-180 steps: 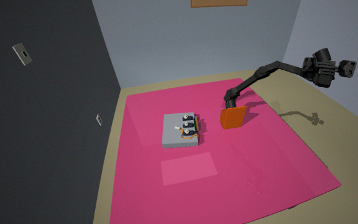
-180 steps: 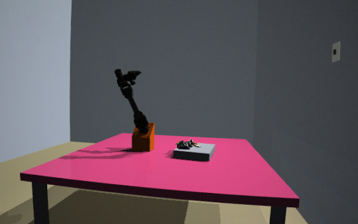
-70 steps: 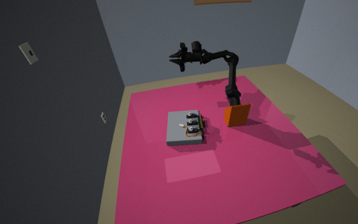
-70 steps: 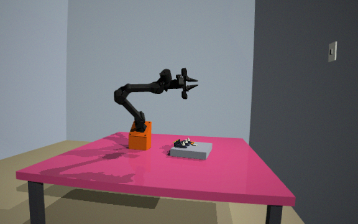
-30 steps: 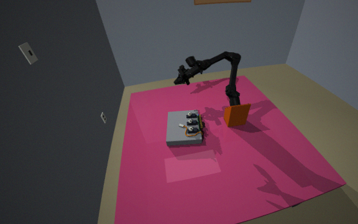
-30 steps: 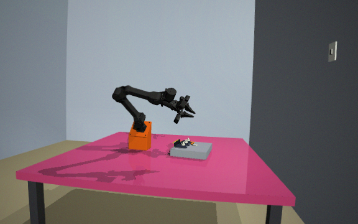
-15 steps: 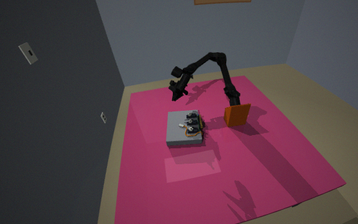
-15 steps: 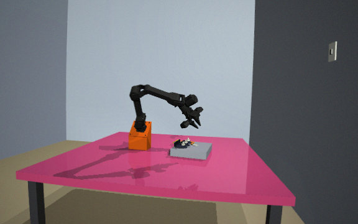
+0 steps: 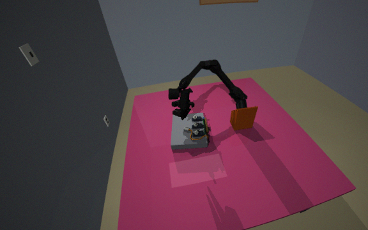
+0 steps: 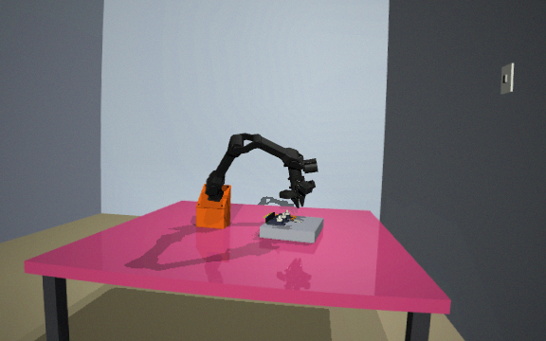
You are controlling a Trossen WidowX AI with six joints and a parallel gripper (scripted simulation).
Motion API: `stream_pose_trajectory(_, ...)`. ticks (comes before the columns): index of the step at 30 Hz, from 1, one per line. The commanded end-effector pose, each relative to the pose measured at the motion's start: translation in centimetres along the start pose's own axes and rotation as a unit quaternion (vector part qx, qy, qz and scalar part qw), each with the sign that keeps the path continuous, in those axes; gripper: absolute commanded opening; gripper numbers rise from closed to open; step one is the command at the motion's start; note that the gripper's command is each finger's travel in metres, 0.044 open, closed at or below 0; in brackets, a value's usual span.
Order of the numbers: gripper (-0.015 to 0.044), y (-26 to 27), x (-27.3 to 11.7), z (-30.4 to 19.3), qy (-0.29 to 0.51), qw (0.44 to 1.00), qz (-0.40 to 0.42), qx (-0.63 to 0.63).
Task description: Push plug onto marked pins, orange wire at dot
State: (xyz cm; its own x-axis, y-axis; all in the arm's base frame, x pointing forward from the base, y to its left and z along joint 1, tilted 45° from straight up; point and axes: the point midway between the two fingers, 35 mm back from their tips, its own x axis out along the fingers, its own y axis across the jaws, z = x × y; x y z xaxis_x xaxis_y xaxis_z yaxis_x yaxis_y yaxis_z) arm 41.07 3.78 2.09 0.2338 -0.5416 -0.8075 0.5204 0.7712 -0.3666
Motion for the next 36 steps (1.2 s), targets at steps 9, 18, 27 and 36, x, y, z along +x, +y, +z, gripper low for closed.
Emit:
stream_pose_trajectory(9,0.0115,1.4,3.4,-3.4,0.015,0.992,-0.116,-0.042)
stream_pose_trajectory(18,0.0115,0.8,5.8,-3.4,0.015,0.992,-0.116,-0.042)
stream_pose_trajectory(27,0.0115,0.6,6.8,-3.4,0.015,0.992,-0.116,-0.042)
stream_pose_trajectory(36,0.003,0.5,7.3,-3.4,0.015,0.992,-0.116,-0.042)
